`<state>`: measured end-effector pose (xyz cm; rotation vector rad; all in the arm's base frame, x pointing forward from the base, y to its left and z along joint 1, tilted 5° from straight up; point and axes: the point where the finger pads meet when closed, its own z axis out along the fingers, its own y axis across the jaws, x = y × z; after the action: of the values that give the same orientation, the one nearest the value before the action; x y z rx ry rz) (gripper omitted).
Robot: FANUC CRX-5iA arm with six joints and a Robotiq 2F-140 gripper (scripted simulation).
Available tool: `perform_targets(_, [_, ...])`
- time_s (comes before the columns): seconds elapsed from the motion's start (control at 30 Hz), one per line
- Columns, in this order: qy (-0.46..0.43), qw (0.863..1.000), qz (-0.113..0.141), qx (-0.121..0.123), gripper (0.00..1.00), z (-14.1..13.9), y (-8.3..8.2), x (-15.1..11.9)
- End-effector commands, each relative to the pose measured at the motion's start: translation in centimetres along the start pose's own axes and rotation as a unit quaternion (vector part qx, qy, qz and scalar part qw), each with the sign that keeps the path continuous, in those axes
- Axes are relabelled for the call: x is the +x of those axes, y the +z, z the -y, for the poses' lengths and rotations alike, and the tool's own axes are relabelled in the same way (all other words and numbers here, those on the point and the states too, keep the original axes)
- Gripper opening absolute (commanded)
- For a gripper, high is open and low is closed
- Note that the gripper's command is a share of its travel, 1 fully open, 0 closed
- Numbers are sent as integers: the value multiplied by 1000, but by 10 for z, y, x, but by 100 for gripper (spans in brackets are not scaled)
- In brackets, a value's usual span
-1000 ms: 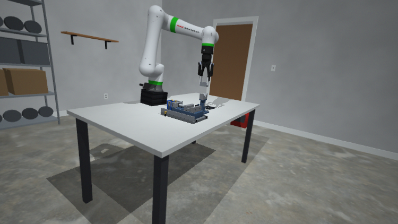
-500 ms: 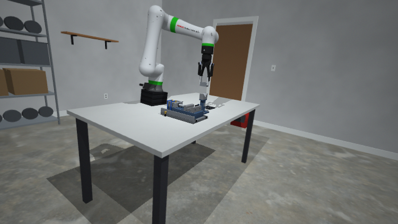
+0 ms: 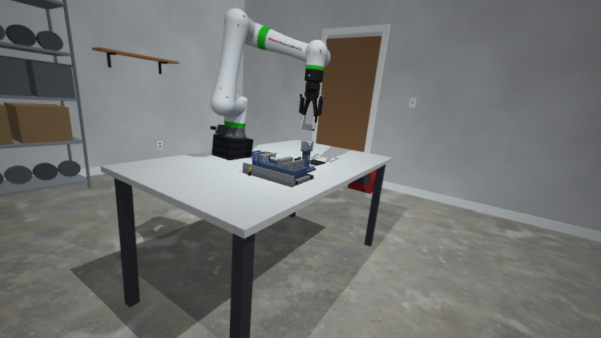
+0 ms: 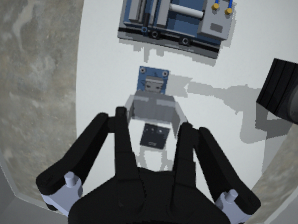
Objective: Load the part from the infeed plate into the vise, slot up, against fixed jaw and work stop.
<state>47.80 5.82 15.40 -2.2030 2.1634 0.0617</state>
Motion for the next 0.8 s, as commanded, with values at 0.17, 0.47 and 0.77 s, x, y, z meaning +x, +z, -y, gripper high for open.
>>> perform_targets(0.17, [0,1000,-15,0,0,1,0,-1])
perform_targets(0.47, [0,999,-40,0,0,1,0,-2])
perform_targets(0.77, [0,997,-72,0,0,1,0,-4])
